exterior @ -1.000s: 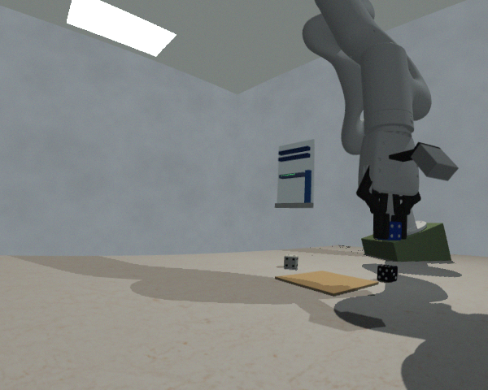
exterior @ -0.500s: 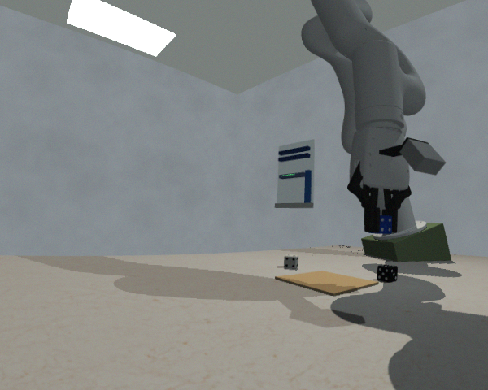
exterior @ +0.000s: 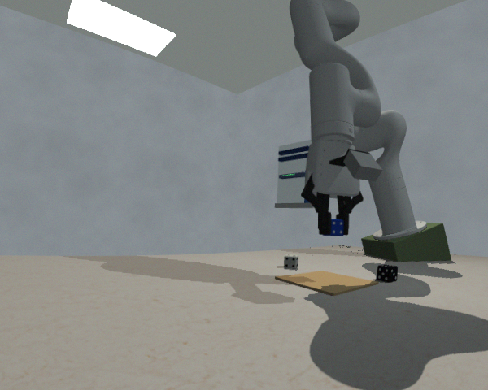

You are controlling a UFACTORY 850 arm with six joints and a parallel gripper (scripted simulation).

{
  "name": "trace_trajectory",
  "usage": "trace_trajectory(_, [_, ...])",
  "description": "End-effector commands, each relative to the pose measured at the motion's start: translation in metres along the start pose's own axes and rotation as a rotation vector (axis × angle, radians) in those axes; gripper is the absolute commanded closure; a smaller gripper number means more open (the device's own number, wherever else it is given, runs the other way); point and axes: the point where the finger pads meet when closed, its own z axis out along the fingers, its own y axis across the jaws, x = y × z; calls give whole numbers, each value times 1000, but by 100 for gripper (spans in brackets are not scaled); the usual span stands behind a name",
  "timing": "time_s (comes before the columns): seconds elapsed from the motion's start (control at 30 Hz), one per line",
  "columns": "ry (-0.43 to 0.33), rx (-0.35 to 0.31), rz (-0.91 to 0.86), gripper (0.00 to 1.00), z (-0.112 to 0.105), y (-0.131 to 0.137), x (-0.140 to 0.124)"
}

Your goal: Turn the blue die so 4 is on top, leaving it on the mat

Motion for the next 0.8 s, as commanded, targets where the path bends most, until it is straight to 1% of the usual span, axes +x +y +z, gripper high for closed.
trace_trajectory(0.0, [88,1,-1,73,-1,1,-1])
trace_trajectory(0.1, [220,2,-1,73,-1,2,-2])
trace_trajectory(0.2, [296,4,-1,73,-1,2,-3])
trace_trajectory(0.23, [336,3,-1,73,-1,2,-3])
trace_trajectory(0.27, [358,2,-1,73,-1,2,-3])
trace_trajectory(0.43, [518,2,-1,73,0,1,-4])
trace_trajectory(0.5, [518,2,-1,73,0,1,-4])
trace_trajectory(0.53, [551,2,-1,73,1,1,-4])
trace_trajectory(0.57, [615,1,-1,73,0,1,-5])
trace_trajectory(0.63, [669,2,-1,73,1,1,-5])
trace_trajectory(0.67, [679,2,-1,73,1,1,-5])
trace_trajectory(0.7, [728,2,-1,73,1,1,-6])
trace_trajectory(0.73, [739,2,-1,73,0,1,-6])
trace_trajectory(0.77, [786,2,-1,73,1,1,-6])
